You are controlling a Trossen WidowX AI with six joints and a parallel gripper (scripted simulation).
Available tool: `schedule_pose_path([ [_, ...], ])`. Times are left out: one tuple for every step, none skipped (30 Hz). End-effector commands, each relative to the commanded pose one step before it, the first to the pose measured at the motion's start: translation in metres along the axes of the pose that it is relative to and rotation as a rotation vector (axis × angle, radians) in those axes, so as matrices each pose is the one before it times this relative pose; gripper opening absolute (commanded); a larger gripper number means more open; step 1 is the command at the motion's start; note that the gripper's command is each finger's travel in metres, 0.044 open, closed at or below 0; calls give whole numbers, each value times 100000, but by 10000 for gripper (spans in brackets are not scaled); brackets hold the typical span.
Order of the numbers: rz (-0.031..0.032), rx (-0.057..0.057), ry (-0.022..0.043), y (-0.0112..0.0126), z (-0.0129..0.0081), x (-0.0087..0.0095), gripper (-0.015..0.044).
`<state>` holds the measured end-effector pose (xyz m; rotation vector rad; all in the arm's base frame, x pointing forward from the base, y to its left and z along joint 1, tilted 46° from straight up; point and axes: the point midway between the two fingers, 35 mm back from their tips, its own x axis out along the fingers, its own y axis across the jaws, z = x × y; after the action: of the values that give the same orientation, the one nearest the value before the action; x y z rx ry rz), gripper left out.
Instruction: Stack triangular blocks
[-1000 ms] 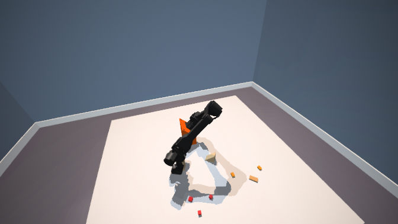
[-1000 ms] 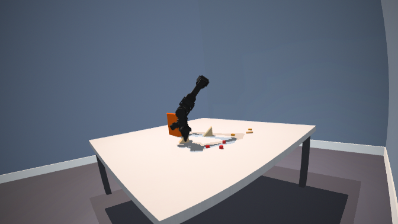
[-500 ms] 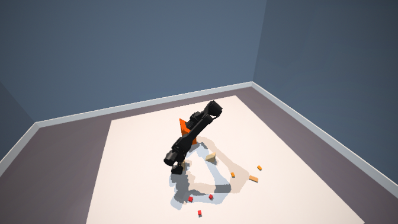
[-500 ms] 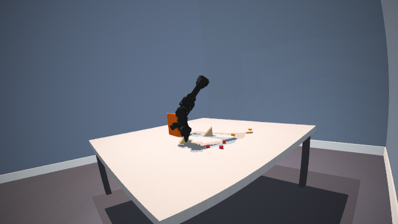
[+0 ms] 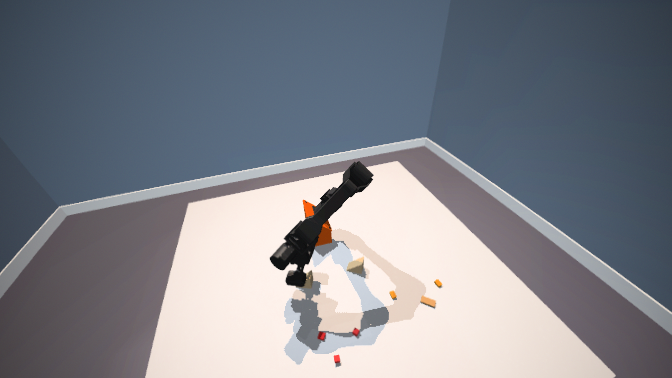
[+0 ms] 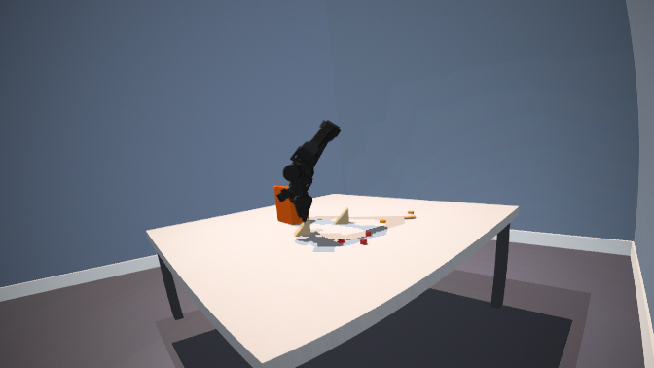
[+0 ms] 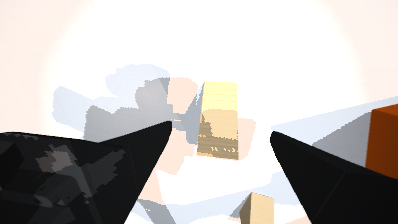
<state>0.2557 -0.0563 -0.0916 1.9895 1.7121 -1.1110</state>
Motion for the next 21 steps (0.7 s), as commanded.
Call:
schedule_pose_path([
  [30, -1653, -812, 93, -217, -1459, 440],
  [168, 304, 151, 17, 47, 212, 440],
  [411, 758, 387, 35, 114, 526, 440],
  [399, 13, 54, 70, 5, -111, 440],
  [399, 13, 53, 70, 5, -111, 440],
  [-216, -113, -20, -15, -19, 54, 440],
  [0, 0, 0, 0, 0, 0, 440],
  [-97, -2048, -399, 38, -79, -9, 440],
  [-425, -5479, -973, 6, -110, -26, 440],
  [-799, -9134, -1574, 19, -183, -47, 440],
  [-1128, -11211, -1840, 42, -223, -64, 440],
  [-1282, -11223, -1727, 66, -218, -71, 440],
  [-1423, -11226, -1600, 89, -210, -79, 440],
  [-1551, -11229, -1462, 111, -200, -87, 440],
  [-1667, -11231, -1315, 132, -188, -94, 440],
  [-1768, -11233, -1158, 151, -173, -102, 440],
  [-1855, -11234, -995, 168, -156, -110, 440],
  [-1926, -11227, -825, 183, -137, -117, 440],
  [-1984, -11237, -652, 197, -117, -125, 440],
  [-2025, -11237, -475, 208, -96, -133, 440],
  [-2051, -11237, -296, 216, -73, -140, 440],
])
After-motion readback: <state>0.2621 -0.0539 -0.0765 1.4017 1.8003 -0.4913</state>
